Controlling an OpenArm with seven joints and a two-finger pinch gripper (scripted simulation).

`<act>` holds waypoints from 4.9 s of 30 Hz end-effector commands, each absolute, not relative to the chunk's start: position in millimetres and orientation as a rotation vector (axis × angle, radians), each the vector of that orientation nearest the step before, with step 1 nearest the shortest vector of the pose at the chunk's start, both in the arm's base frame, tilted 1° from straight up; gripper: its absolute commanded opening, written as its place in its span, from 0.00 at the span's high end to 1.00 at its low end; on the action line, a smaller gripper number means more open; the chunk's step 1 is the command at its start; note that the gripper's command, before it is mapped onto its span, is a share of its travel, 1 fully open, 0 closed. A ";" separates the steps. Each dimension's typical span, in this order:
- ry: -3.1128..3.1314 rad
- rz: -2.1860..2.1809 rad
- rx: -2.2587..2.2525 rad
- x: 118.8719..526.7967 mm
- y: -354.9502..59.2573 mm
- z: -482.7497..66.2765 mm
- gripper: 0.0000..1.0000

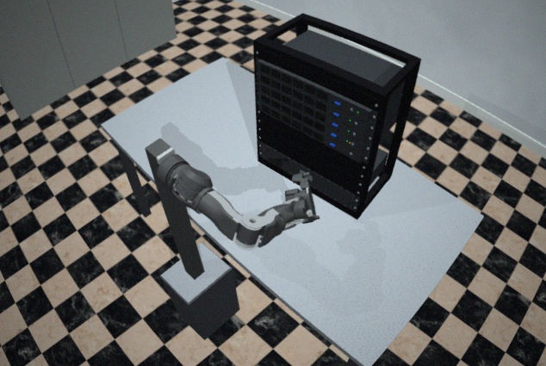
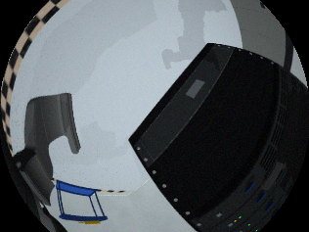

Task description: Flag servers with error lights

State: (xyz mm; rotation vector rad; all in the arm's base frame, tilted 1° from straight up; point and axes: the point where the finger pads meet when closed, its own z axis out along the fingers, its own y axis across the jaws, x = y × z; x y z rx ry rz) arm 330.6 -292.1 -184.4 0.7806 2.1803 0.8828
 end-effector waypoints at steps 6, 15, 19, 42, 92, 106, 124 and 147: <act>2.177 0.883 0.779 331.2 -292.4 -183.0 0.00; 2.177 0.883 0.779 331.2 -292.4 -183.0 0.00; 2.177 0.883 0.779 331.2 -292.4 -183.0 0.00; 2.138 0.897 0.793 332.5 -293.0 -173.2 0.00; 1.247 1.256 1.155 329.7 -279.7 27.4 0.00; 1.247 1.256 1.155 329.7 -279.7 27.4 0.00; 1.250 1.260 1.151 346.7 -287.0 17.5 0.00; 1.256 1.256 1.160 439.4 -336.4 -39.8 0.00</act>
